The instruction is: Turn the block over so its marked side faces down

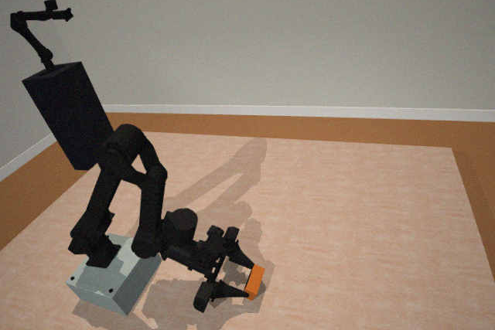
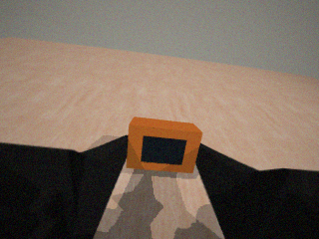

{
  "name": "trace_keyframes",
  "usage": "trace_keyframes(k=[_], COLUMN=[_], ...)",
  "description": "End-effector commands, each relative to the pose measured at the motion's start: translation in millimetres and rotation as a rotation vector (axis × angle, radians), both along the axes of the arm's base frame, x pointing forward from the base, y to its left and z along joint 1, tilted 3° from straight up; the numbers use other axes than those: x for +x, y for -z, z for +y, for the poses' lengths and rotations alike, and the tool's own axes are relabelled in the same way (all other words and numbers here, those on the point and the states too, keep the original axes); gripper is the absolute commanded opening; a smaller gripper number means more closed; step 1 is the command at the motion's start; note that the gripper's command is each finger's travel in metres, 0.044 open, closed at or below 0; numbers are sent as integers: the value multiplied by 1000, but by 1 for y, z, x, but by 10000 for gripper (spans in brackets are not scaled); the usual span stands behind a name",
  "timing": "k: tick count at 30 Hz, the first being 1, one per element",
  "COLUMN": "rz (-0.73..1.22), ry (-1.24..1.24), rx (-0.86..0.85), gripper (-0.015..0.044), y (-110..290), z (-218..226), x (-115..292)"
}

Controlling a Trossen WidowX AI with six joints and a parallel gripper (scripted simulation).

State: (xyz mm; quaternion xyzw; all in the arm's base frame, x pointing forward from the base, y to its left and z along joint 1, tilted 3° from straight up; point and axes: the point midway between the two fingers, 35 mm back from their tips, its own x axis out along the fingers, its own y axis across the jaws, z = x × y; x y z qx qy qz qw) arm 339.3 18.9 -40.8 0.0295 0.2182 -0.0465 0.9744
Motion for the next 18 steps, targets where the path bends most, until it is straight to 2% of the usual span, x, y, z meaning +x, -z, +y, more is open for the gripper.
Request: trace_keyframes(k=[1,7,18], rz=[6,6,6], ry=[1,1,1], rx=[-6,-6,-6], gripper=[0,0,289], y=[3,3,3], z=[-1,-1,-1], x=[-2,-2,-2])
